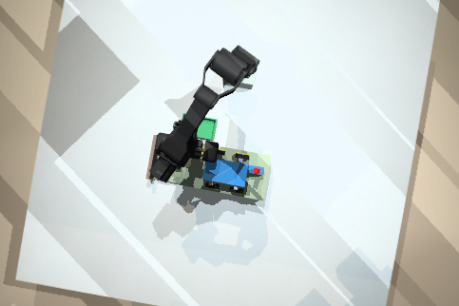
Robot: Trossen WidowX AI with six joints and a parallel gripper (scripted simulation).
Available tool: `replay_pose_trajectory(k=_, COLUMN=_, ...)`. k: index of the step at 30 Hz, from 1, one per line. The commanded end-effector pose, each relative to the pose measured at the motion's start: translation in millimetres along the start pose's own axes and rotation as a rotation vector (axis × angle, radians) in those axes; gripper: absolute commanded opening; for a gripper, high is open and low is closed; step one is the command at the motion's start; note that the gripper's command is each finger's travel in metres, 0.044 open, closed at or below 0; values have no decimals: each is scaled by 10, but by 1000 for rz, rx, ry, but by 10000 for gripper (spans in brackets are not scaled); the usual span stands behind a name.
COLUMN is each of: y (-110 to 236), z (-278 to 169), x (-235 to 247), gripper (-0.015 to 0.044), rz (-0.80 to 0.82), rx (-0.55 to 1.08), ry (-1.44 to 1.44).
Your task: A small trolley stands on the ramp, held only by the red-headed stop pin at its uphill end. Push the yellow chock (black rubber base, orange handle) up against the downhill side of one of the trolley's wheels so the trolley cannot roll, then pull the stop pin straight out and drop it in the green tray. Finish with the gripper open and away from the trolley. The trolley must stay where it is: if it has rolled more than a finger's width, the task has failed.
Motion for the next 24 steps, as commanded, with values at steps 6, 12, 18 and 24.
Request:
replay_pose_trajectory(k=6, y=3, z=14, x=-93, gripper=0, rz=-4, rx=1, ry=-3)
replay_pose_trajectory(k=12, y=2, z=20, x=-152, gripper=0, rz=-5, rx=1, ry=-3)
replay_pose_trajectory(k=18, y=-4, z=9, x=-147, gripper=0, rz=0, rx=-1, ry=-1)
replay_pose_trajectory(k=24, y=-4, z=9, x=-147, gripper=0, rz=0, rx=-1, ry=-1)
Point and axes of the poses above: the point midway between the two fingers, 35 mm back from their tips, its own y axis back along the fingers, its own x axis across the jaws, z = x × y, the point moved 10 cm from there along y, back along the fingers, and after that the axes turned 7 degrees about -y, right-handed, at the moved point
